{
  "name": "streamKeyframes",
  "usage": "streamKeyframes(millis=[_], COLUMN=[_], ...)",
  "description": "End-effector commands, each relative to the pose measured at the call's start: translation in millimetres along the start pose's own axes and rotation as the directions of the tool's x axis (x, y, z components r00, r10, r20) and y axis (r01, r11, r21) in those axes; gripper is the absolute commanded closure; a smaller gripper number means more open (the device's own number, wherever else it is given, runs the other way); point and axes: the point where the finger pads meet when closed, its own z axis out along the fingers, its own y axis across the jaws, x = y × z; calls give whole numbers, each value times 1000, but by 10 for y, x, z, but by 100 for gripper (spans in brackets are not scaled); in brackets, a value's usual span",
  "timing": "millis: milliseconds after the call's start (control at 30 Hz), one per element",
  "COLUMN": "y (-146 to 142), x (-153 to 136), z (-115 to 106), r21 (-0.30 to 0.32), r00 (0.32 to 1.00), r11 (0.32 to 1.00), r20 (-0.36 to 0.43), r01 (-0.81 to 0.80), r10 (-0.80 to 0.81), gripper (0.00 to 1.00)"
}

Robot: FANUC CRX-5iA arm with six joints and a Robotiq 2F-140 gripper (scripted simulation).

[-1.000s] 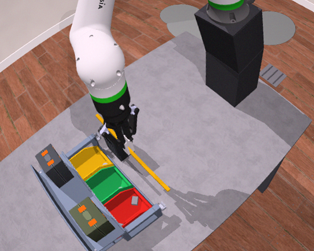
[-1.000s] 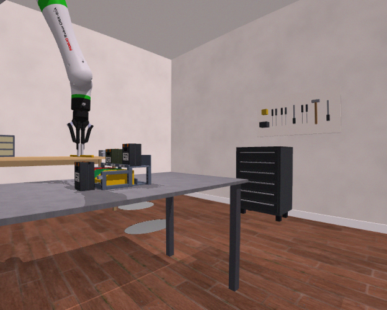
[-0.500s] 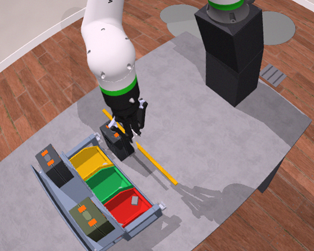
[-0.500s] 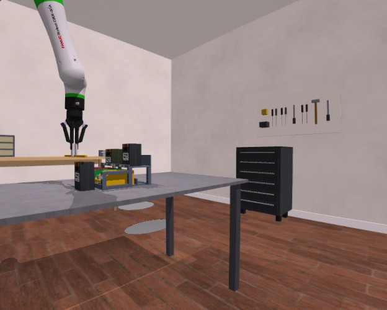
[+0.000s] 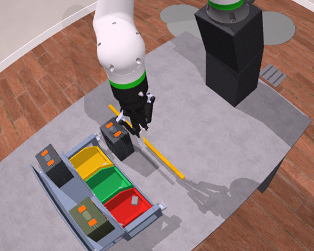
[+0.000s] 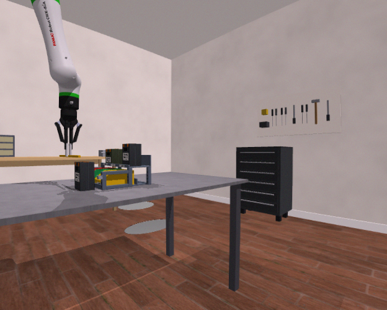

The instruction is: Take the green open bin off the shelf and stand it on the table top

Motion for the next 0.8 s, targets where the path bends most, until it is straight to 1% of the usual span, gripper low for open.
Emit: streamKeyframes(millis=[0,400,567,767], y=[-281,-281,-680,-680], x=[0,0,-1,-1], z=[1,1,5,5], r21=[-2,-2,-2,-2], r00=[1000,1000,1000,1000], r11=[1000,1000,1000,1000], r20=[-2,-2,-2,-2], r01=[0,0,0,0], r10=[0,0,0,0], gripper=[100,100,100,100])
